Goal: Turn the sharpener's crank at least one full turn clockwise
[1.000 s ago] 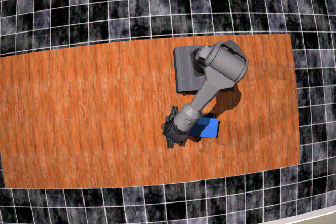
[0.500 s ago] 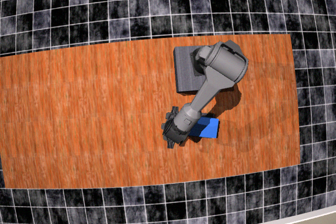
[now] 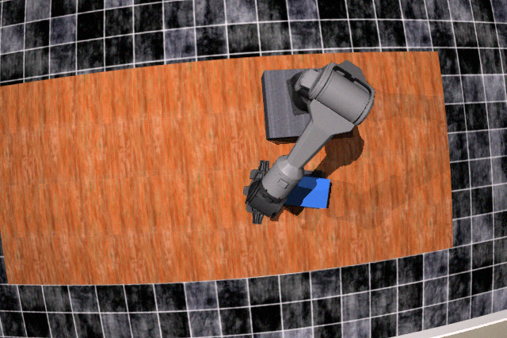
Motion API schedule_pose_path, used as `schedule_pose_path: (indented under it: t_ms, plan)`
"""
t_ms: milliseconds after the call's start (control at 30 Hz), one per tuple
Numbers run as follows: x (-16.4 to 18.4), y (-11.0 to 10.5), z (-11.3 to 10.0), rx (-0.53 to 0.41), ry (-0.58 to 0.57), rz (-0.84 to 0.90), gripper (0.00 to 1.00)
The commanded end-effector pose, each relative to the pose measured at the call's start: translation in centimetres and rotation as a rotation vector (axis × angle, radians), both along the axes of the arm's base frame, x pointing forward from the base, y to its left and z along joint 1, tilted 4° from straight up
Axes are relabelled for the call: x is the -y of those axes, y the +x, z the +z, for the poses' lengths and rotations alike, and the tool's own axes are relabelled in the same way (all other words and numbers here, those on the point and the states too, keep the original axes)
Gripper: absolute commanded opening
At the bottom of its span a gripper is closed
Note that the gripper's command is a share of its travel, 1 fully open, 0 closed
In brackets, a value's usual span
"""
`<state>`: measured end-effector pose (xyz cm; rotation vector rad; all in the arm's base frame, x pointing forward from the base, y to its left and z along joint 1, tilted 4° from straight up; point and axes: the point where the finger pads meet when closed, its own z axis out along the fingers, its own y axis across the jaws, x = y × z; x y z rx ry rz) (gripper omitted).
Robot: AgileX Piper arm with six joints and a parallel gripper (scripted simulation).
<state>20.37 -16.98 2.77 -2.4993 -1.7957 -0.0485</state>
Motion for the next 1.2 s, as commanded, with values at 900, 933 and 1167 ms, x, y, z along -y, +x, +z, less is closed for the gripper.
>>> schedule_pose_path:
  t_ms: [900,933,1167]
  plan:
    - [0.5,0.1,6.1,0.004,-0.004,0.0,0.69]
    - [0.5,0.1,6.0,0.001,-0.001,0.0,0.69]
    - [0.5,0.1,6.0,0.001,-0.001,0.0,0.69]
